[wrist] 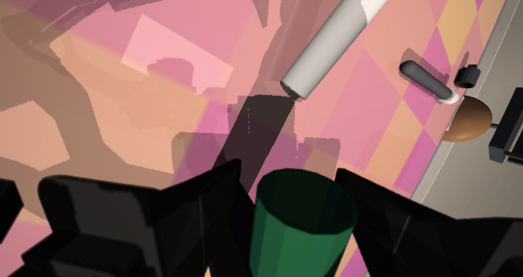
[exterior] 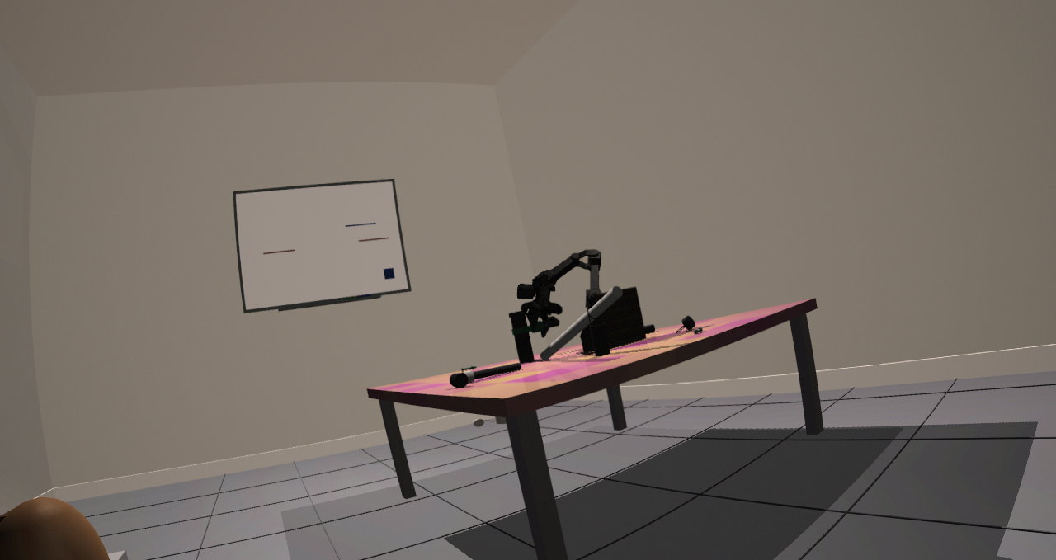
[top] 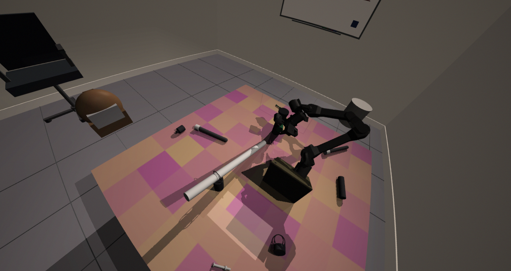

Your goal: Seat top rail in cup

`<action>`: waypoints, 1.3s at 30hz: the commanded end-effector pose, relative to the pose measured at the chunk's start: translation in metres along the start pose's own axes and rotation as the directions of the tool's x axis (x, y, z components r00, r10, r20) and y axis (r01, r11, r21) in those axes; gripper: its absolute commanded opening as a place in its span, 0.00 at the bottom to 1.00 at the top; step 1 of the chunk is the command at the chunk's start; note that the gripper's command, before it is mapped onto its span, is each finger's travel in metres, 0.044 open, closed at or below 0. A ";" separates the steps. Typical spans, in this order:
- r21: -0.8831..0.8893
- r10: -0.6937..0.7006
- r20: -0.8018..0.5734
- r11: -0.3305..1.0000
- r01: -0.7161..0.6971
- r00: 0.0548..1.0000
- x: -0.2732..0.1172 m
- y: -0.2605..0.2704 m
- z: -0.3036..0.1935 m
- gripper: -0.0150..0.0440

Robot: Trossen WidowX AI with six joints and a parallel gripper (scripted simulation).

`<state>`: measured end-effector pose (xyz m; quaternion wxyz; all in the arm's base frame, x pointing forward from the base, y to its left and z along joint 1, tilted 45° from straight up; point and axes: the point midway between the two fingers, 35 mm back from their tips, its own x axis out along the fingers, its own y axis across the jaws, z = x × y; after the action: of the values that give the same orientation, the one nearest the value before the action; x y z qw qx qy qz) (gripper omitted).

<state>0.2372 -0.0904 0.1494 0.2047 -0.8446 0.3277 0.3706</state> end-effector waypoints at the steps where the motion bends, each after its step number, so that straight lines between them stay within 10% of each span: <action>1: -0.005 -0.002 0.002 1.000 0.002 1.000 0.001 0.000 0.000 0.60; 12: 0.033 -0.002 -0.020 0.999 0.002 1.000 0.003 -0.004 0.000 0.25; 39: 0.261 0.017 -0.149 0.965 0.023 0.989 0.015 -0.025 -0.004 0.25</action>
<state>0.2618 -0.0813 0.1434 0.2822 -0.8381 0.3809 0.2699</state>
